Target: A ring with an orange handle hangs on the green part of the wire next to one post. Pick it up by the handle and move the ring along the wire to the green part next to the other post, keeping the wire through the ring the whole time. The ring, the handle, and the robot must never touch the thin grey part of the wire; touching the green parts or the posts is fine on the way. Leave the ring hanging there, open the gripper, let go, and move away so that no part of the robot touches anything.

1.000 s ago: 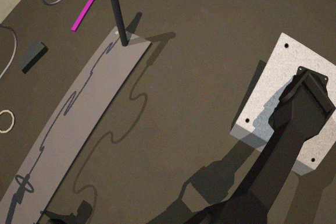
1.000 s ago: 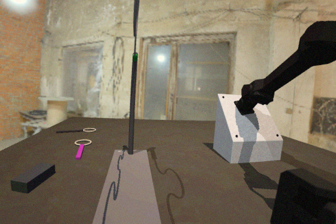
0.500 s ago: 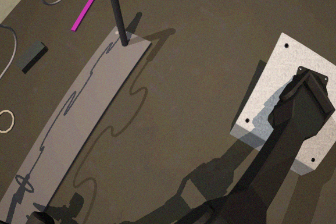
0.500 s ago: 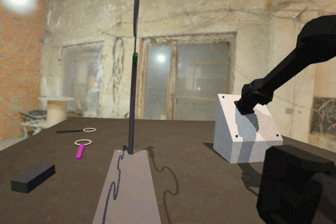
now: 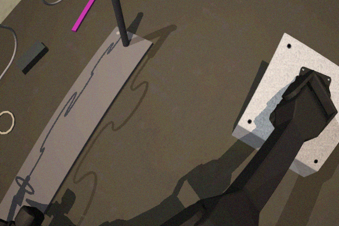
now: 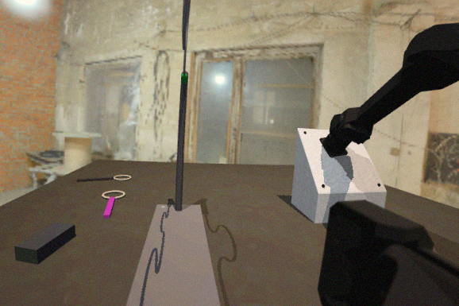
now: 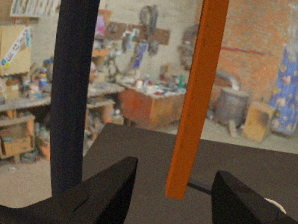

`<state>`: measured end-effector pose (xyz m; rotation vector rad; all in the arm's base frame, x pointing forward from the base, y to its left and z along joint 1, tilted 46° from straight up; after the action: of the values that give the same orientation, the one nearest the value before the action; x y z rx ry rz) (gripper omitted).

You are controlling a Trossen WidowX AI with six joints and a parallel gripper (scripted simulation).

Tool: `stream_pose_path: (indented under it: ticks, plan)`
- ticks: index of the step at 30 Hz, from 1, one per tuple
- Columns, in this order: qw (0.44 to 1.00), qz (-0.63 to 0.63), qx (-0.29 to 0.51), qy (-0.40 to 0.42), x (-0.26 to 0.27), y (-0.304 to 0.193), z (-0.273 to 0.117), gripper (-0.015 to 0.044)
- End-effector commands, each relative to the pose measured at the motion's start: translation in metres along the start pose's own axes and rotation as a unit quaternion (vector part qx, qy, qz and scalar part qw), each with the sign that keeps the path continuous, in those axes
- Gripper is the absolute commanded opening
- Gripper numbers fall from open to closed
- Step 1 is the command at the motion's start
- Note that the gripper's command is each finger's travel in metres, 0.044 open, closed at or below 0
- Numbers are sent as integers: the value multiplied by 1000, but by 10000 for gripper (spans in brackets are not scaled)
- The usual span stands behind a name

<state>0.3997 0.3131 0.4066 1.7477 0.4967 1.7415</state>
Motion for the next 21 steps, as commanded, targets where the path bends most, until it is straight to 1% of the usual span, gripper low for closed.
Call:
stream_pose_path:
  ticks: [1,21]
  plan:
    - [1000,4,-1,1,1,2,8,160]
    - [1000,4,-2,2,0,3,40,160]
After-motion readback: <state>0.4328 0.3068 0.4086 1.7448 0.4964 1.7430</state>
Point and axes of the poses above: the point midway between the two fingers, 35 mm back from their tips, its own z axis out along the fingers, its own x axis across the jaws, y = z × x, the point moved 1 cm from there along -z, back along the fingers, and after that the axes turned 1 degree about z, right-handed, at the moved point
